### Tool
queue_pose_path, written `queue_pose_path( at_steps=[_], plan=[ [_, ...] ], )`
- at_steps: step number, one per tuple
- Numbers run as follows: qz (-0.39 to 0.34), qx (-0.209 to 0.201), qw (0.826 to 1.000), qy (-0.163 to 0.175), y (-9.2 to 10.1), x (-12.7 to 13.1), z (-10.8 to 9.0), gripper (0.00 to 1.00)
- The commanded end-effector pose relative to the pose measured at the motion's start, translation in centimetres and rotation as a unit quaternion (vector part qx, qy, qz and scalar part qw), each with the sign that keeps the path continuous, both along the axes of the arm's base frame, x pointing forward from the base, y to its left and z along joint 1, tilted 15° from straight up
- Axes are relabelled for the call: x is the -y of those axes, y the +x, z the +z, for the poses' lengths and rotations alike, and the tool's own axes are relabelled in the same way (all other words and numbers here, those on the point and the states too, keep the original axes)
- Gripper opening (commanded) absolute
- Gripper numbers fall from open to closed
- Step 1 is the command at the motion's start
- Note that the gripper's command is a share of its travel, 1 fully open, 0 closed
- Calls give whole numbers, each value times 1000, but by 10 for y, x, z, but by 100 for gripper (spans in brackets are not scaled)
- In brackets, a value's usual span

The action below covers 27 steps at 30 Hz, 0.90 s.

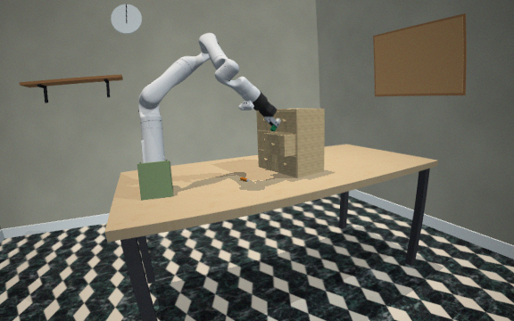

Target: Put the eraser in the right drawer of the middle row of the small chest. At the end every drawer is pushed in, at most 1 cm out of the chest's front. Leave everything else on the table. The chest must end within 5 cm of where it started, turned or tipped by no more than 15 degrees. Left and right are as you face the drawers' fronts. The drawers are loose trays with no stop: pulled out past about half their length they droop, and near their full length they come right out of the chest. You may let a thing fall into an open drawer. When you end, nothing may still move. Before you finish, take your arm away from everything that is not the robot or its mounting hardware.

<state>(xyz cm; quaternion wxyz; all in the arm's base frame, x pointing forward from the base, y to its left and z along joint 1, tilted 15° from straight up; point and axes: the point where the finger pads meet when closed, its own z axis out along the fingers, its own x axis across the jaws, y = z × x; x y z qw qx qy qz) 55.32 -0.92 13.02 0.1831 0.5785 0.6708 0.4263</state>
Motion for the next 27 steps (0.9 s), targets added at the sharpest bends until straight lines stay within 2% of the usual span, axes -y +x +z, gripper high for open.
queue_pose_path(
  at_steps=[1,2,3,4,5,8,9,12,13,27],
  plan=[
    [0,1,1000,0,0,0,1,45],
    [0,1,1000,0,0,0,1,45],
    [0,1,1000,0,0,0,1,51],
    [0,1,1000,0,0,0,1,51],
    [0,1,1000,0,0,0,1,57],
    [0,1,1000,0,0,0,1,63],
    [0,1,1000,0,0,0,1,69],
    [0,1,1000,0,0,0,1,75],
    [0,1,1000,0,0,0,1,100],
    [0,1,1000,0,0,0,1,100]
  ],
)
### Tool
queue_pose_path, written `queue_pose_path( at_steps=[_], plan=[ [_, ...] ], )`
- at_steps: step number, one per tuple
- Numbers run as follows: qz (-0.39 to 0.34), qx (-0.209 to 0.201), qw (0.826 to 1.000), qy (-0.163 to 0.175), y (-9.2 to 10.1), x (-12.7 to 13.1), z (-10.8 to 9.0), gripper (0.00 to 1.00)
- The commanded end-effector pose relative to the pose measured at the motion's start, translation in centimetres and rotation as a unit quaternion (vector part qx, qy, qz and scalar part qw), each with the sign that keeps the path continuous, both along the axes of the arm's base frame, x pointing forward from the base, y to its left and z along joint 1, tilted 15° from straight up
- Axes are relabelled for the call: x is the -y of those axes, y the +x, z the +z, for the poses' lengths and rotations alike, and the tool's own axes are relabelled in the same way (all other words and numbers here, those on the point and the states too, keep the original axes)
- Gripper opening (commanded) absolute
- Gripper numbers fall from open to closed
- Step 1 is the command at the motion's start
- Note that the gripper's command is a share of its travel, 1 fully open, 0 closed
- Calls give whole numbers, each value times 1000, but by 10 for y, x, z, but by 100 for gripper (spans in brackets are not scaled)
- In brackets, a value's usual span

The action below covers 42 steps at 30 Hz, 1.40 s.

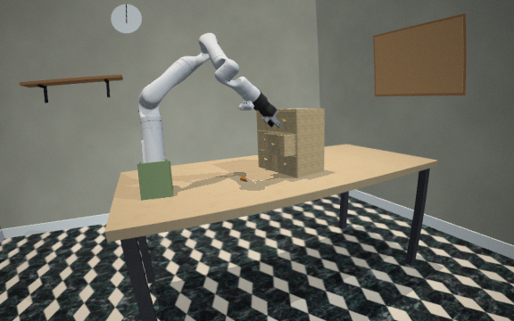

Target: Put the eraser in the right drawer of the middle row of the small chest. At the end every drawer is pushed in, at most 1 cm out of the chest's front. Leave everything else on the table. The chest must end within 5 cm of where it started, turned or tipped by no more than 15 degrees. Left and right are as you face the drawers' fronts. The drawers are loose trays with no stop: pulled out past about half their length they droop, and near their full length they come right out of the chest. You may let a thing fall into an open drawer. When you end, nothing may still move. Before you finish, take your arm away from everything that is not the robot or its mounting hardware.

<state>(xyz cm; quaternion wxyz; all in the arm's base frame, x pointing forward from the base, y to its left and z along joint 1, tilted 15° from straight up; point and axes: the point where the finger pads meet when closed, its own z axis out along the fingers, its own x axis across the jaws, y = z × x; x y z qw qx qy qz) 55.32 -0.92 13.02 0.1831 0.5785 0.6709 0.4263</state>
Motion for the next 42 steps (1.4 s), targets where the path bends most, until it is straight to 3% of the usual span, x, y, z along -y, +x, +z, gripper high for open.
queue_pose_path(
  at_steps=[1,10,32,42],
  plan=[
    [0,1,1000,0,0,1,1,100],
    [0,1,1000,0,-13,4,1,100],
    [0,1,1000,0,-117,34,1,100],
    [0,1,1000,0,-136,39,1,100]
  ],
)
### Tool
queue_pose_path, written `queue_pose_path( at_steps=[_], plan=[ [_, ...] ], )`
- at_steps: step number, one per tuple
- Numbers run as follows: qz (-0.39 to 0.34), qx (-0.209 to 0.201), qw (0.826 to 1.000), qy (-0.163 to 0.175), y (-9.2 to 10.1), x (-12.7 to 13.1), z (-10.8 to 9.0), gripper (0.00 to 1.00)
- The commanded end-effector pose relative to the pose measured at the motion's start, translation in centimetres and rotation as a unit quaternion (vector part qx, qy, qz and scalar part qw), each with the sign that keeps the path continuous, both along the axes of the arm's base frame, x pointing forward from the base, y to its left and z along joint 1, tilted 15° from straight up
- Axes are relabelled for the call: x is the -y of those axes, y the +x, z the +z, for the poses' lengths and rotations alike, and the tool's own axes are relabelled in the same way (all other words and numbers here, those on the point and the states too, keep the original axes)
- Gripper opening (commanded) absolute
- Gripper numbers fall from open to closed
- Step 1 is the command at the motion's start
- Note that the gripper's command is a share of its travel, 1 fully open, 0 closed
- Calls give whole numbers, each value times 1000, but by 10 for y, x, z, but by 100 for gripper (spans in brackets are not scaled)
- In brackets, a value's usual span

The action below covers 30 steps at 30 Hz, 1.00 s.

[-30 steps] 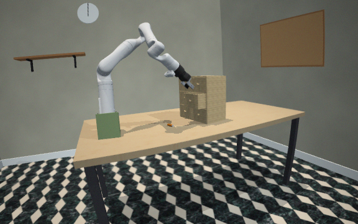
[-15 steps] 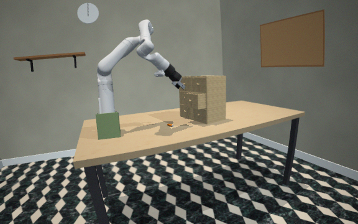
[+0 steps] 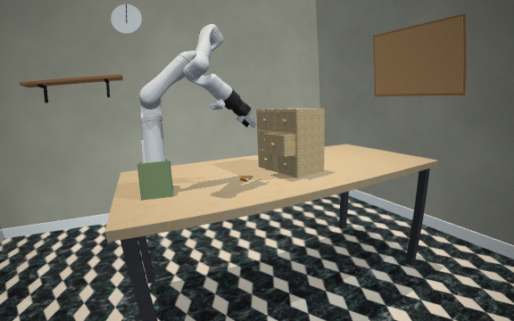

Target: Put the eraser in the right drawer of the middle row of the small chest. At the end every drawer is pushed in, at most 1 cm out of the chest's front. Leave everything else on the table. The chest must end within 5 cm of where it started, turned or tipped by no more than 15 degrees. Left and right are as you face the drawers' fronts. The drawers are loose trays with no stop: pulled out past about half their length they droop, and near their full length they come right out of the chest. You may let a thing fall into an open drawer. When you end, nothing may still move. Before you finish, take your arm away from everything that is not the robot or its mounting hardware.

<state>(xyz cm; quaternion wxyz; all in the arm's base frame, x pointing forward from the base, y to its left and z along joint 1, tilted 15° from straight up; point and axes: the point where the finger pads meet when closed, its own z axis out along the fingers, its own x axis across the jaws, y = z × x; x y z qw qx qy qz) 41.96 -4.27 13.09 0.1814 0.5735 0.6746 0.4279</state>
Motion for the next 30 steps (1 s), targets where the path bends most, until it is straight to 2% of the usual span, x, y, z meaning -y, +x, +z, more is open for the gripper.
queue_pose_path(
  at_steps=[1,30],
  plan=[
    [-7,0,1000,1,-3,6,0,100],
    [-3,-11,1000,-2,-4,6,1,100]
  ],
)
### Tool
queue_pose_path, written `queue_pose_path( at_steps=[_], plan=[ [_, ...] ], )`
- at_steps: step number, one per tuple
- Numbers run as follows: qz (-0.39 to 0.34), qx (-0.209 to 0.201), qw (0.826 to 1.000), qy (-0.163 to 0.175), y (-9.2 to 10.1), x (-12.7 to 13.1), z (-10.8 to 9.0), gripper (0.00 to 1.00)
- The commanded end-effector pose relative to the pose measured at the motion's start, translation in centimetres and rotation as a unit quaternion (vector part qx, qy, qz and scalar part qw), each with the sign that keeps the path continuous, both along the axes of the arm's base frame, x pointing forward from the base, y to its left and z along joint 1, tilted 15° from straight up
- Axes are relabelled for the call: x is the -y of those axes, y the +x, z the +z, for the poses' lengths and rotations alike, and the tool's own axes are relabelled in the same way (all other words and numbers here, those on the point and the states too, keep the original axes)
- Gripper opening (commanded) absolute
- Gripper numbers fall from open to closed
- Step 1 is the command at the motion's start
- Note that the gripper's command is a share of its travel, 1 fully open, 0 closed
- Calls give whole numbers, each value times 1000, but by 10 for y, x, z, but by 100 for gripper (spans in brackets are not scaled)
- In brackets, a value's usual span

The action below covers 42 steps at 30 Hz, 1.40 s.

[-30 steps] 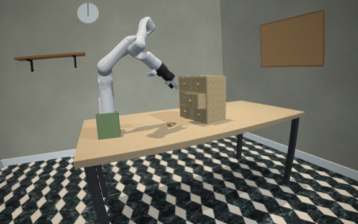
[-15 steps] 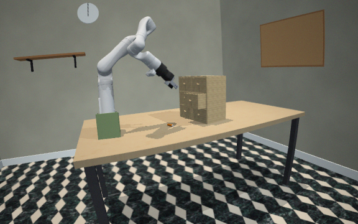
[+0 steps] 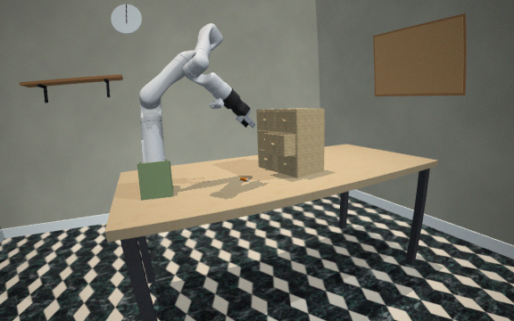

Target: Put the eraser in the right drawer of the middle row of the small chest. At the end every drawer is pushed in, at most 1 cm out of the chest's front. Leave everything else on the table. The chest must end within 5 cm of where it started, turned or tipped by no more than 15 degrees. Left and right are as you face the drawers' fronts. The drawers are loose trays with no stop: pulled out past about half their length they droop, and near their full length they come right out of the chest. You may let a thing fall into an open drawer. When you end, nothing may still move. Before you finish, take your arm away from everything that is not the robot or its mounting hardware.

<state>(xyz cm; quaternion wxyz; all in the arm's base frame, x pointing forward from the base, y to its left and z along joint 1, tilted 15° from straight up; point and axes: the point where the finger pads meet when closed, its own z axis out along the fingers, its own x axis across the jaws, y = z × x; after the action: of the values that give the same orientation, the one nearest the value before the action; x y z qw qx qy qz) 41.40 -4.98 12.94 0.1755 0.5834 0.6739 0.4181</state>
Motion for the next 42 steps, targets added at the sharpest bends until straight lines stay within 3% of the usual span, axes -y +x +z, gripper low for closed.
queue_pose_path(
  at_steps=[1,18,42],
  plan=[
    [3,3,1000,-1,2,-1,2,100],
    [11,-28,999,-10,2,0,5,100],
    [32,-107,993,-32,2,2,13,100]
  ],
)
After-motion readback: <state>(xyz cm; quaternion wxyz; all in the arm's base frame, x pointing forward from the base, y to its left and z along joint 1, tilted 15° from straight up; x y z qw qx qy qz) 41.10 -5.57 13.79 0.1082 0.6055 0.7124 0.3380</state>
